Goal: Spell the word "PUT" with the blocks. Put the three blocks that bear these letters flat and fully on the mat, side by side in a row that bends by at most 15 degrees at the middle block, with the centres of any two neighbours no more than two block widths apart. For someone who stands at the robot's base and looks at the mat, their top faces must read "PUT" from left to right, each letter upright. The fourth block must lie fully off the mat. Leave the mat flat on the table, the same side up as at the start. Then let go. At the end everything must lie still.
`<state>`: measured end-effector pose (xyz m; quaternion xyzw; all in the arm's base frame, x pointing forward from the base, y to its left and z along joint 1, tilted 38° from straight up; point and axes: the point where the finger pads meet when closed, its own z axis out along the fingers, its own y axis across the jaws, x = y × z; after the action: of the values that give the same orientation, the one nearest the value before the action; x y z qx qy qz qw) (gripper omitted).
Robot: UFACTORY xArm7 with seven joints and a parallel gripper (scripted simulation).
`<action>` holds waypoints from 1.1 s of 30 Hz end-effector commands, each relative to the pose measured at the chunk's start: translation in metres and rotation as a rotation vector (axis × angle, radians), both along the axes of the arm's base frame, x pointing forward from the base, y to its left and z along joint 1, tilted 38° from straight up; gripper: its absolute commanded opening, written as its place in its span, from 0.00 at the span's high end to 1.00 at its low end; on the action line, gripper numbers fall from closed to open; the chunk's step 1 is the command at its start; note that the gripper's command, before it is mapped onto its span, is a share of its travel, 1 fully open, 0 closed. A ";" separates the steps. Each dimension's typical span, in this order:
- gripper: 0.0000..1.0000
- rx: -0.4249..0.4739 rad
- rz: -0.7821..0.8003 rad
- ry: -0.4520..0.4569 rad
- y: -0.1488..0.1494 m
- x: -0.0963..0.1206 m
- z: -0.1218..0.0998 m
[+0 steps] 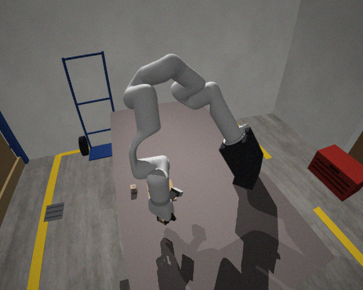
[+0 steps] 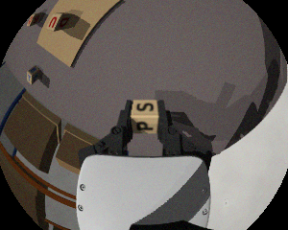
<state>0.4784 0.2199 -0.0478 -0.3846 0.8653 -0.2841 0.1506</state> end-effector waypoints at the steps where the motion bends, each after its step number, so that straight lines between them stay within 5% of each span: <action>1: 0.73 0.002 0.001 -0.001 0.010 -0.012 0.020; 8: 0.73 0.002 0.001 -0.001 0.020 -0.024 0.041; 21: 0.73 -0.003 0.009 0.002 0.019 -0.025 0.044; 33: 0.73 -0.213 0.321 0.142 -0.053 -0.029 0.077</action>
<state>0.4526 0.1826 0.0199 -0.5070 0.7943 -0.3172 0.1066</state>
